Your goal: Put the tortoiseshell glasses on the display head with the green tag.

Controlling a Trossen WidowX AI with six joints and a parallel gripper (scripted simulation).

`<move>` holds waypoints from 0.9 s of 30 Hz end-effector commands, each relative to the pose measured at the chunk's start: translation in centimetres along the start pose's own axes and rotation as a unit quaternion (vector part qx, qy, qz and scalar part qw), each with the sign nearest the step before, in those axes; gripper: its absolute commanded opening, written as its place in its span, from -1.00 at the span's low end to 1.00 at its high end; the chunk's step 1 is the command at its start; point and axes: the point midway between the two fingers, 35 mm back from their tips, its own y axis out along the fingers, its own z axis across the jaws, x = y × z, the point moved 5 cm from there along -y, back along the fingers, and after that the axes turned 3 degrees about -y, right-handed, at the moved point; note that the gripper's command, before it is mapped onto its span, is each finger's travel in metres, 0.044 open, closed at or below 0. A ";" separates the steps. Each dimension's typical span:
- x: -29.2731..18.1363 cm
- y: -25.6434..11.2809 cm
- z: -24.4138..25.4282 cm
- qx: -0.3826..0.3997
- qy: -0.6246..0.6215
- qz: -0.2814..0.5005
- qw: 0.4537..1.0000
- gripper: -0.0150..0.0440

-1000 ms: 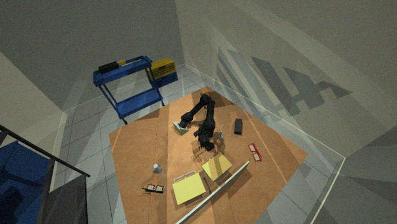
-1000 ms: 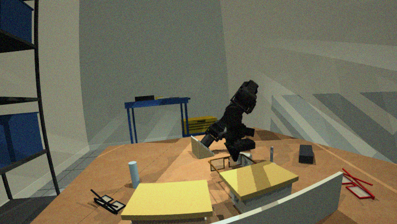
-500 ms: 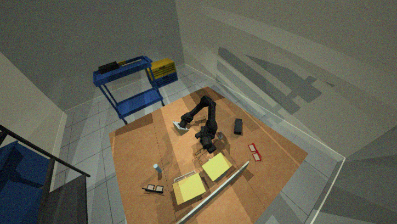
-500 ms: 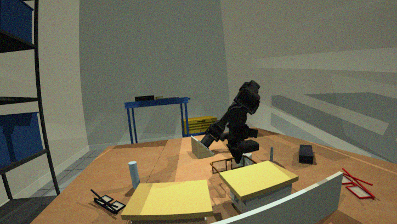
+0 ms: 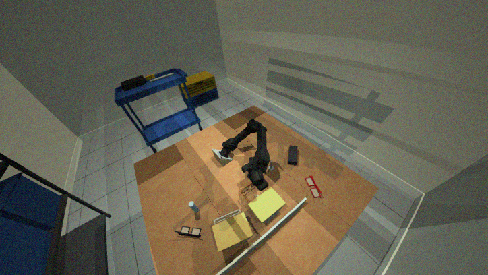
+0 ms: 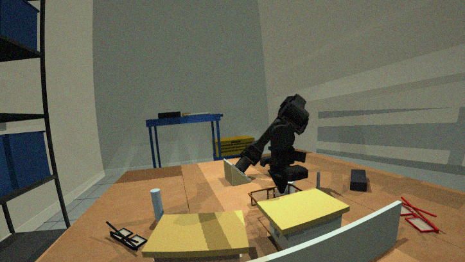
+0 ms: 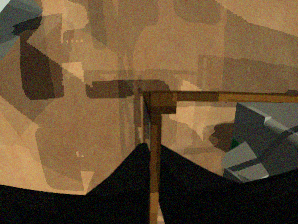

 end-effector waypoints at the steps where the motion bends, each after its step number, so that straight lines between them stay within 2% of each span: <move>1: 0.0 -0.1 -0.6 -0.002 0.003 -0.002 1.000 -0.49; 27: -0.2 0.0 -4.3 -0.002 0.002 -0.002 1.000 -0.49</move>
